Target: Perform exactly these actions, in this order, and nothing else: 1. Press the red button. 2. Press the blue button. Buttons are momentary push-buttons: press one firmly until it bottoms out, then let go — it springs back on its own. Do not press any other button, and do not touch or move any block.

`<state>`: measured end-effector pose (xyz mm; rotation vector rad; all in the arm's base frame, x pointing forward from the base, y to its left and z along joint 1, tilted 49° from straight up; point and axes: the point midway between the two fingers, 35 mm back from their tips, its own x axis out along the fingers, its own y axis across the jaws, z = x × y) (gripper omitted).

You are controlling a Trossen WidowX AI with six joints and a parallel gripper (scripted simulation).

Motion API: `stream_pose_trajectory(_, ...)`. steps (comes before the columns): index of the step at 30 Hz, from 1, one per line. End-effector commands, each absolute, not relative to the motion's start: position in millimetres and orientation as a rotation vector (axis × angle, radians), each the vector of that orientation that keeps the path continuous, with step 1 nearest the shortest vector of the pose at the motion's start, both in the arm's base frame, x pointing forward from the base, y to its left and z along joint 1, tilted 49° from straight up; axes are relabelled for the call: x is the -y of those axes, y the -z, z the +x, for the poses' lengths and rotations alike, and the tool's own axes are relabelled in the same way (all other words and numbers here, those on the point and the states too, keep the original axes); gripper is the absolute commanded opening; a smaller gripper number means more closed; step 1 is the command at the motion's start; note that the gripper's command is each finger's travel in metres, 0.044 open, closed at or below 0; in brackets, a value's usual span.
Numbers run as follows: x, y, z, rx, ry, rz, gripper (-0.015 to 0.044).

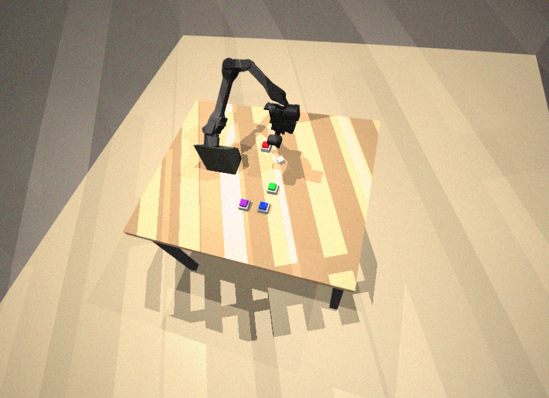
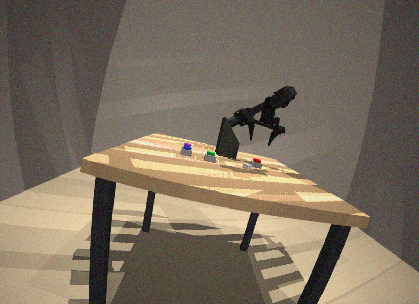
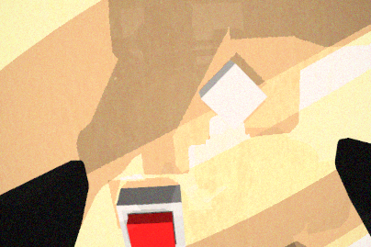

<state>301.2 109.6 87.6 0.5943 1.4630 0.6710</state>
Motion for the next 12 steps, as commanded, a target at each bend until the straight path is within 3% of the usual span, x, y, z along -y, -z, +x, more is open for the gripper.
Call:
stream_pose_trajectory(1,-138.7,-123.3,261.1,-1.481,-0.690,0.620,0.0400)
stream_pose_trajectory(4,-152.0,-142.4,237.0,-1.483,-0.708,0.632,0.0400)
stream_pose_trajectory(12,-152.9,-143.6,235.2,-1.483,-0.709,0.633,0.0400)
